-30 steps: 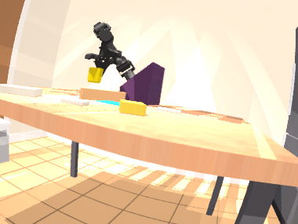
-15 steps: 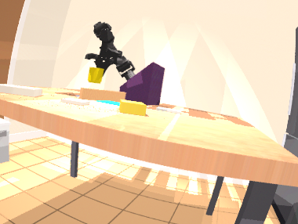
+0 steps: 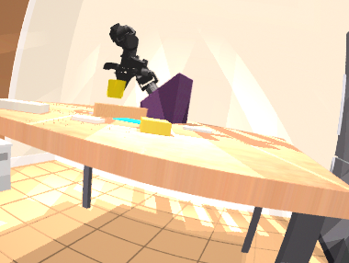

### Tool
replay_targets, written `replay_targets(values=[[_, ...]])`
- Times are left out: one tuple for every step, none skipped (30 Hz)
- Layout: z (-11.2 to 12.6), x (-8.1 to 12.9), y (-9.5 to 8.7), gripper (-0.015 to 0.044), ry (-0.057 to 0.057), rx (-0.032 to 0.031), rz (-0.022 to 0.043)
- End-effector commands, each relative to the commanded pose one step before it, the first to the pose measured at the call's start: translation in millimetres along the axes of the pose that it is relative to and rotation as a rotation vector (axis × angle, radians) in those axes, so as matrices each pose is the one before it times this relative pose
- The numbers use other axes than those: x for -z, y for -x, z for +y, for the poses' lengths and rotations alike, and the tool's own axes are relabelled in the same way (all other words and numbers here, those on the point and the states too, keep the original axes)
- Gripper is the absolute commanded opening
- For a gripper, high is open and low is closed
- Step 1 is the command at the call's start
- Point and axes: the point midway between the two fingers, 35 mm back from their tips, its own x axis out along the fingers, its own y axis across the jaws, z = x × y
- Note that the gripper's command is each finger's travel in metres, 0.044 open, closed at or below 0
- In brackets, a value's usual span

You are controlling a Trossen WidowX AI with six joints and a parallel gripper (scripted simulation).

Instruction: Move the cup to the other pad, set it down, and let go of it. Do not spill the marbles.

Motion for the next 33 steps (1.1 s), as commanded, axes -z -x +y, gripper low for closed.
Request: replay_targets(values=[[-0.52, -8.25, 1.29, 0.0, -0.0064, -0.00043, -0.00785], [0.19, -1.86, 0.04, 0.0, -0.0001, -0.00003, -0.00017], [0.19, -1.86, 0.04, 0.0, -0.0001, -0.00003, -0.00016], [0.19, -1.86, 0.04, 0.0, -0.0001, -0.00003, -0.00016], [0.19, -1.86, 0.04, 0.0, -0.0001, -0.00002, -0.00015], [0.19, -1.86, 0.04, 0.0, -0.0001, -0.00002, -0.00015], [0.19, -1.86, 0.04, 0.0, -0.0001, -0.00002, -0.00014], [0.19, -1.85, 0.04, 0.0, -0.0001, -0.00002, -0.00014], [0.19, -1.85, 0.04, 0.0, -0.0001, -0.00002, -0.00013], [0.19, -1.85, 0.05, 0.0, -0.0001, -0.00002, -0.00013], [0.18, -1.85, 0.05, 0.0, -0.0001, -0.00002, -0.00013], [0.18, -1.85, 0.05, 0.0, -0.0001, -0.00001, -0.00012], [0.18, -1.85, 0.05, 0.0, -0.0001, -0.00001, -0.00012], [0.18, -1.85, 0.05, 0.0, -0.0001, -0.00001, -0.00012], [0.18, -1.85, 0.05, 0.0, -0.0001, -0.00001, -0.00012], [0.18, -1.85, 0.05, 0.0, -0.0001, -0.00001, -0.00011], [0.18, -1.85, 0.05, 0.0, -0.0001, -0.00001, -0.00011], [0.18, -1.85, 0.06, 0.0, -0.0001, -0.00001, -0.00011], [0.18, -1.85, 0.06, 0.0, -0.0001, -0.00001, -0.00011], [0.18, -1.85, 0.06, 0.0, -0.0001, -0.00001, -0.00011], [0.18, -1.84, 0.06, 0.0, -0.0001, -0.00001, -0.00011], [0.18, -1.84, 0.06, 0.0, -0.0001, -0.00001, -0.0001], [0.17, -1.84, 0.06, 0.0, -0.0001, -0.00001, -0.0001], [0.17, -1.84, 0.06, 0.0, -0.0001, 0.0, -0.0001], [0.17, -1.84, 0.06, 0.0, -0.0001, 0.0, -0.0001], [0.17, -1.84, 0.07, 0.0, -0.0001, 0.0, -0.0001], [0.17, -1.84, 0.07, 0.0, -0.0001, 0.0, -0.0001], [0.17, -1.84, 0.07, 0.0, -0.0001, 0.0, -0.0001], [0.17, -1.84, 0.07, 0.0, -0.0001, 0.0, -0.0001], [0.17, -1.84, 0.07, 0.0, -0.0001, 0.0, -0.0001], [0.17, -1.84, 0.07, 0.0, -0.0001, 0.0, -0.0001], [0.17, -1.84, 0.07, 0.0, -0.0001, 0.0, -0.0001], [0.17, -1.84, 0.07, 0.0, -0.0001, 0.0, -0.0001]])
